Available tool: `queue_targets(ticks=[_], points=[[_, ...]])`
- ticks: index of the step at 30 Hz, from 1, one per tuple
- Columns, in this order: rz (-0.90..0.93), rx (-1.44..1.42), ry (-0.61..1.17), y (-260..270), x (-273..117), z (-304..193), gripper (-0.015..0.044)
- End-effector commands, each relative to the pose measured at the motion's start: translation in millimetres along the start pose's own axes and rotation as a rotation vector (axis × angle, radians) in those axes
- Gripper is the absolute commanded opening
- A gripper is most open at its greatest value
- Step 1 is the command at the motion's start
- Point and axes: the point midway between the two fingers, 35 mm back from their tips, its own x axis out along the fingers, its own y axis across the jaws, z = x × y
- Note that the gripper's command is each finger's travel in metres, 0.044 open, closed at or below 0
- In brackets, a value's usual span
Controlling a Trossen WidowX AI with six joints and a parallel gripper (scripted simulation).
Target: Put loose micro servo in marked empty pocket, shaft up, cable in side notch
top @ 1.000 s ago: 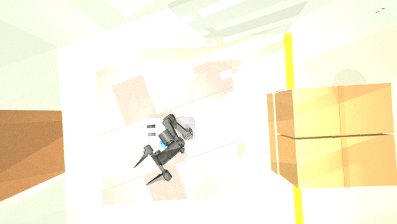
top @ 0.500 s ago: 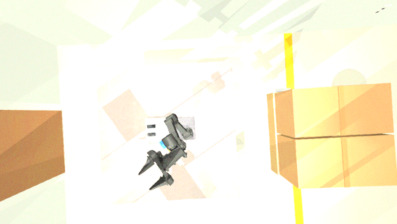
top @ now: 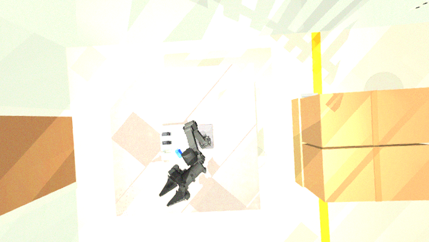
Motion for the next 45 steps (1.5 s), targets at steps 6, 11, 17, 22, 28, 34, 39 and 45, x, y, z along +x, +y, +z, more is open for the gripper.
queue_targets(ticks=[6, 11, 17, 22, 28, 34, 39, 45], points=[[-0.021, -0.222, 0.024, -23, 4, -9, 0.044], [-0.03, -0.351, 0.03, -36, 8, -10, 0.044], [-0.055, -0.539, 0.047, -55, 12, -11, 0.044], [-0.06, -0.616, 0.053, -63, 14, -10, 0.044], [-0.089, -0.778, 0.07, -80, 18, -7, 0.044], [-0.13, -0.969, 0.09, -102, 23, -1, 0.044], [-0.174, -1.127, 0.108, -120, 26, 6, 0.044], [-0.224, -1.303, 0.131, -140, 30, 17, 0.044]])
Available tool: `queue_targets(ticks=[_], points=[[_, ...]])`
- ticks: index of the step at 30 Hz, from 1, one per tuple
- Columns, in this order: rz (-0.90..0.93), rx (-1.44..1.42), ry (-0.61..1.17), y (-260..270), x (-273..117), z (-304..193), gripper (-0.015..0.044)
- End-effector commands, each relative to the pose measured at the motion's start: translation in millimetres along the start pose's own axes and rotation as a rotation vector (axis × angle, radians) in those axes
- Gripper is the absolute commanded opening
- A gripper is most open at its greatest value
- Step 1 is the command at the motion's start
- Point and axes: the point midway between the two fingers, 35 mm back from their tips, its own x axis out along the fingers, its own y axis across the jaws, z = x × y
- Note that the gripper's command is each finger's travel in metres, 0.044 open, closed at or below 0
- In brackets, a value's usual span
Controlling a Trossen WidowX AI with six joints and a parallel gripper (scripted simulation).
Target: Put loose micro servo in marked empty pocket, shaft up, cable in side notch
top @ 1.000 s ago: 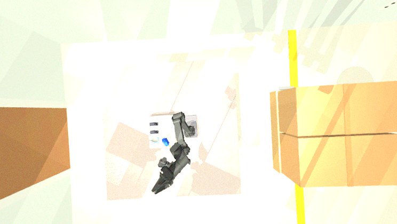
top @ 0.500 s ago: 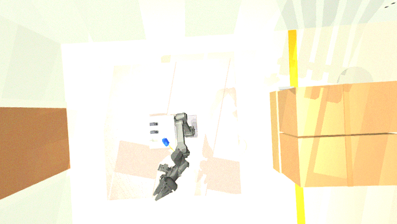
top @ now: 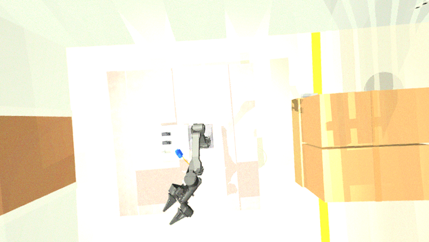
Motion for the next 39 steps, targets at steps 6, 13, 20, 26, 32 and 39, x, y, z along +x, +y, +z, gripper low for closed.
queue_targets(ticks=[6, 13, 20, 26, 32, 39], points=[[-0.074, -0.298, 0.082, -33, 14, -28, 0.044], [-0.125, -0.514, 0.156, -60, 21, -44, 0.044], [-0.177, -0.727, 0.249, -91, 26, -58, 0.044], [-0.221, -0.906, 0.344, -120, 27, -67, 0.044], [-0.261, -1.079, 0.455, -152, 26, -75, 0.044], [-0.299, -1.265, 0.609, -190, 21, -82, 0.044]])
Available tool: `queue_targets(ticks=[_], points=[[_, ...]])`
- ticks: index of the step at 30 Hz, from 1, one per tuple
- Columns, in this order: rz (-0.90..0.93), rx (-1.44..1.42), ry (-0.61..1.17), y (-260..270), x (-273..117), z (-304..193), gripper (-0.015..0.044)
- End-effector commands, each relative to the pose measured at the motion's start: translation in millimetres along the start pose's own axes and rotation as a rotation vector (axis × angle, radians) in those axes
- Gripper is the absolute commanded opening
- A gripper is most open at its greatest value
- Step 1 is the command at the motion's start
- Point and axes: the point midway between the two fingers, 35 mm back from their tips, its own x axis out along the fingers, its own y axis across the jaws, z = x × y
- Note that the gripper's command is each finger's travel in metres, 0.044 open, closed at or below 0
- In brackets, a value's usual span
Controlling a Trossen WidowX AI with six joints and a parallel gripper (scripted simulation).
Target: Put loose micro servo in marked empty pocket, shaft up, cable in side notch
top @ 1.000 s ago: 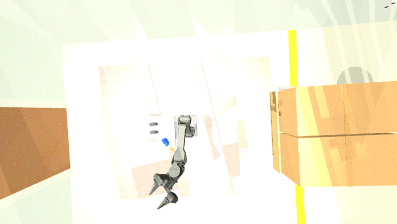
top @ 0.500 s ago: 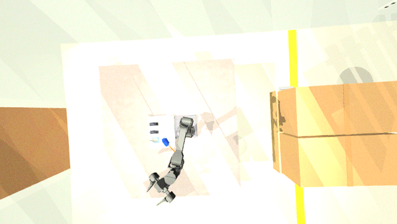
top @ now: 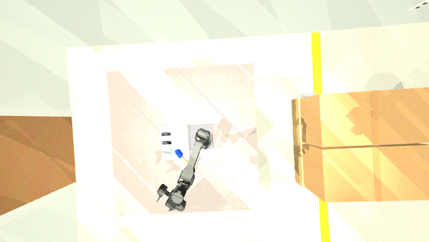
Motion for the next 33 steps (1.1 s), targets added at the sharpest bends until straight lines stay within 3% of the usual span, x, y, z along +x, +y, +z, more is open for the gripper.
queue_targets(ticks=[1, 18, 33], points=[[0.007, -0.126, 0.094, -2, 12, -26, 0.044], [0.112, -0.572, 0.463, -31, 25, -123, 0.044], [0.37, -0.87, 0.798, -62, 2, -209, 0.044]])
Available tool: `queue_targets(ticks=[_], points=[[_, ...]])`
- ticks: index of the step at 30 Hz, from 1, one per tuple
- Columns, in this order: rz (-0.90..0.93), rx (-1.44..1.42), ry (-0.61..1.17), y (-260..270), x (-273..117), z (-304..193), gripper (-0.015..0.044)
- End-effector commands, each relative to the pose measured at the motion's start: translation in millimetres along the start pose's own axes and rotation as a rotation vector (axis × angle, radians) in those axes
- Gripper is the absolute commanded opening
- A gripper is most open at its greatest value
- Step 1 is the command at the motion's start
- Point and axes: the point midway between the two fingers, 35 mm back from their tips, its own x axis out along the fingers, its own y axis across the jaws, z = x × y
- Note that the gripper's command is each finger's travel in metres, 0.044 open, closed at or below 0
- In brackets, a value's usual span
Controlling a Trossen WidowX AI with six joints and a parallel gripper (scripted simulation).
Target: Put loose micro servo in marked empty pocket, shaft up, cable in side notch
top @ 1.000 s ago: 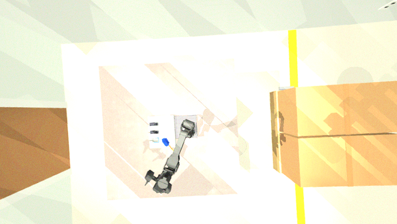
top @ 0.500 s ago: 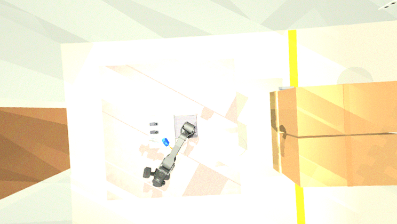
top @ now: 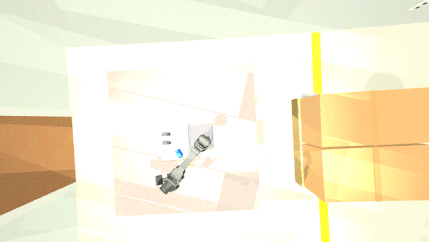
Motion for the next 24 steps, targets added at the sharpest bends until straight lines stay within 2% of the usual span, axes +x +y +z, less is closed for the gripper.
queue_targets(ticks=[1, 12, 24], points=[[0.103, -0.096, 0.069, 15, 12, -22, 0.044], [0.386, -0.3, 0.172, 49, 21, -79, 0.044], [0.684, -0.437, 0.166, 80, 13, -125, 0.044]])
